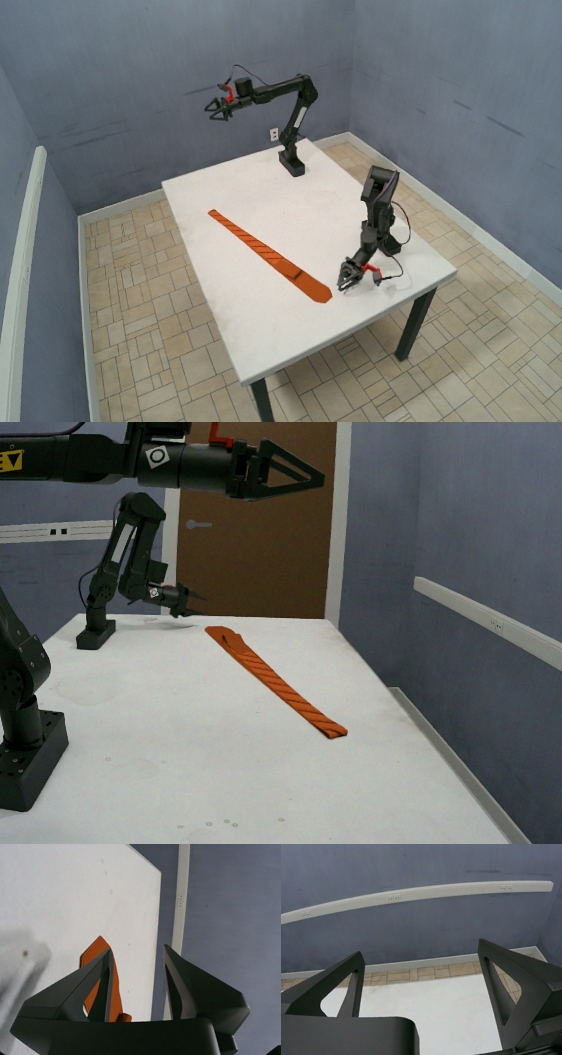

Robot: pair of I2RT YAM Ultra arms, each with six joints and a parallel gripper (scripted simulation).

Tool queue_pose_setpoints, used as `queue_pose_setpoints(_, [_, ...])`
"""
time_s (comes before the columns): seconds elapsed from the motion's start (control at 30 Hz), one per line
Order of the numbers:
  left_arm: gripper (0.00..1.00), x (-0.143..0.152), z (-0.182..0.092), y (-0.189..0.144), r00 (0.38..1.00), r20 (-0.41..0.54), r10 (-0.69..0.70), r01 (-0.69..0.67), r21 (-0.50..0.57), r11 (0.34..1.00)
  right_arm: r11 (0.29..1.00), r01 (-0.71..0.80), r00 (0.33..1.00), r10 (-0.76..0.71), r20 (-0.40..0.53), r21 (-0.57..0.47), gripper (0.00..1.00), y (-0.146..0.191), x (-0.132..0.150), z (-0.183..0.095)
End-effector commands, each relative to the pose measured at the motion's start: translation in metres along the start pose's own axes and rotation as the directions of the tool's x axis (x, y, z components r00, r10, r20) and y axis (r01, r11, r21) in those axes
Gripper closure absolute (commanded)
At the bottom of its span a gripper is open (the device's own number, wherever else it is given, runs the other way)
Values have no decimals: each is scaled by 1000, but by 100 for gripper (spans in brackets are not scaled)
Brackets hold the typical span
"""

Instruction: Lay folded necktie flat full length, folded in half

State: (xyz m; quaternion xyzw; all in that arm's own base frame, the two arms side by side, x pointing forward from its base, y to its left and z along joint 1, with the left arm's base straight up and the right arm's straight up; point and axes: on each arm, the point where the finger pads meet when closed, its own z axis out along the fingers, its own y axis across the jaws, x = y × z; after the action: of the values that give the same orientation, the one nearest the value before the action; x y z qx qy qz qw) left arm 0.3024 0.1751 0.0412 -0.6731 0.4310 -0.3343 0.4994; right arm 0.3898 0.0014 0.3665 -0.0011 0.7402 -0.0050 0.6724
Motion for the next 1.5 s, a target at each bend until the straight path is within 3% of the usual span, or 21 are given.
queue_pose_setpoints(0.0, [57, -2, -7, -6, 1000, 9, 18, -18, 72, 997, 1000, -10, 997, 10, 75, -7, 0, -1, -32, -10])
queue_pose_setpoints(1.47, [57, -2, -58, 9, 1000, 9, 18, -18, 72, 997, 1000, -10, 997, 10, 75, -7, 0, -1, -32, -10])
